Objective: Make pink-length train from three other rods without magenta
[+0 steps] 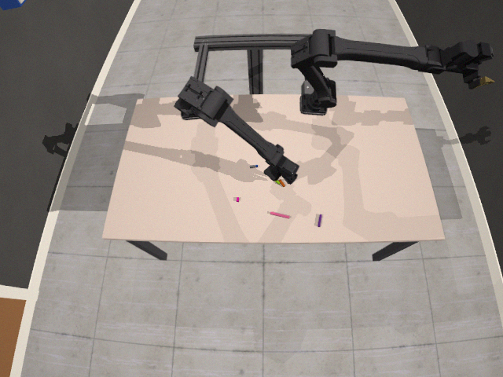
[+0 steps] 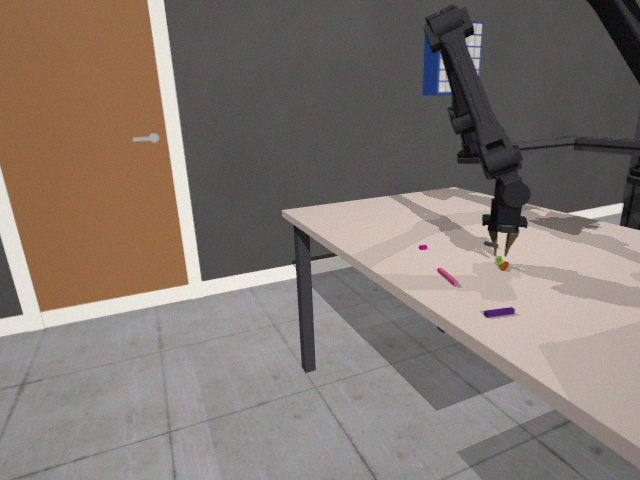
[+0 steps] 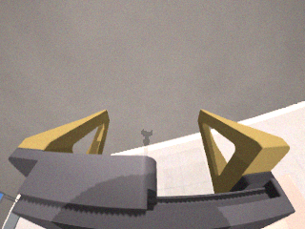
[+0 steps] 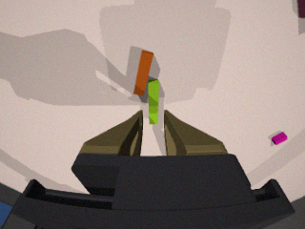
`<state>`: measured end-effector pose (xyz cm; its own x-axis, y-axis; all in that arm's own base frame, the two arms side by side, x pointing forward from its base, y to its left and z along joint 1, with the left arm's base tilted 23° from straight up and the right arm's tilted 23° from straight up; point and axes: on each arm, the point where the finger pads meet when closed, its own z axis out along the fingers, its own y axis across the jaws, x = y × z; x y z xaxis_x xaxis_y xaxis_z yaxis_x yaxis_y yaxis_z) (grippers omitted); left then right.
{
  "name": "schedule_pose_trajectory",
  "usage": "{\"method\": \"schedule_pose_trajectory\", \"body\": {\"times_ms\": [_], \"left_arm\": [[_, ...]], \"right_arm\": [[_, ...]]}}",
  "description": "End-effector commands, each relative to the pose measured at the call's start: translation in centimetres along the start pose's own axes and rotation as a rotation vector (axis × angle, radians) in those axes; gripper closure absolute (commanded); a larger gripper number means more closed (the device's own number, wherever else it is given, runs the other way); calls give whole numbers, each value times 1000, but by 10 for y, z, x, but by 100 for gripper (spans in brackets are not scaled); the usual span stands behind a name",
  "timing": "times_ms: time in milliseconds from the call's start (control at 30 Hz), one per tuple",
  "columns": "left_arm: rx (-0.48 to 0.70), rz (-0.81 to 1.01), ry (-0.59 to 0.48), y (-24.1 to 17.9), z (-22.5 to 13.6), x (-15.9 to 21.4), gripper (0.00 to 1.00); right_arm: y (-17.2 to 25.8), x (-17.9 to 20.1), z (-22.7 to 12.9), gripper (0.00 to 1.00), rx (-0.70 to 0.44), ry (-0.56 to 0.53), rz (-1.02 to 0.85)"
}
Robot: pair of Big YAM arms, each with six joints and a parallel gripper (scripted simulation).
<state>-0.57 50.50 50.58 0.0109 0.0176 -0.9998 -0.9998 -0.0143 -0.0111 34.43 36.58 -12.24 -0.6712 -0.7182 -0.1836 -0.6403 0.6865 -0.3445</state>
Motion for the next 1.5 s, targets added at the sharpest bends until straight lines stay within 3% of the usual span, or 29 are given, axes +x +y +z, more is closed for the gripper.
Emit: {"method": "schedule_pose_trajectory", "body": {"times_ms": [0,1067,1467], "left_arm": [[-8,12,-89,5,-1,-48,0],[-8,12,-89,5,-1,-48,0],[-8,12,-89,5,-1,-48,0]], "right_arm": [[-5,-12,-3,77,-7,-29,13],[-6,-13,-6,77,-8,-35,16],[-4,-16,10,77,-7,-27,13]]}}
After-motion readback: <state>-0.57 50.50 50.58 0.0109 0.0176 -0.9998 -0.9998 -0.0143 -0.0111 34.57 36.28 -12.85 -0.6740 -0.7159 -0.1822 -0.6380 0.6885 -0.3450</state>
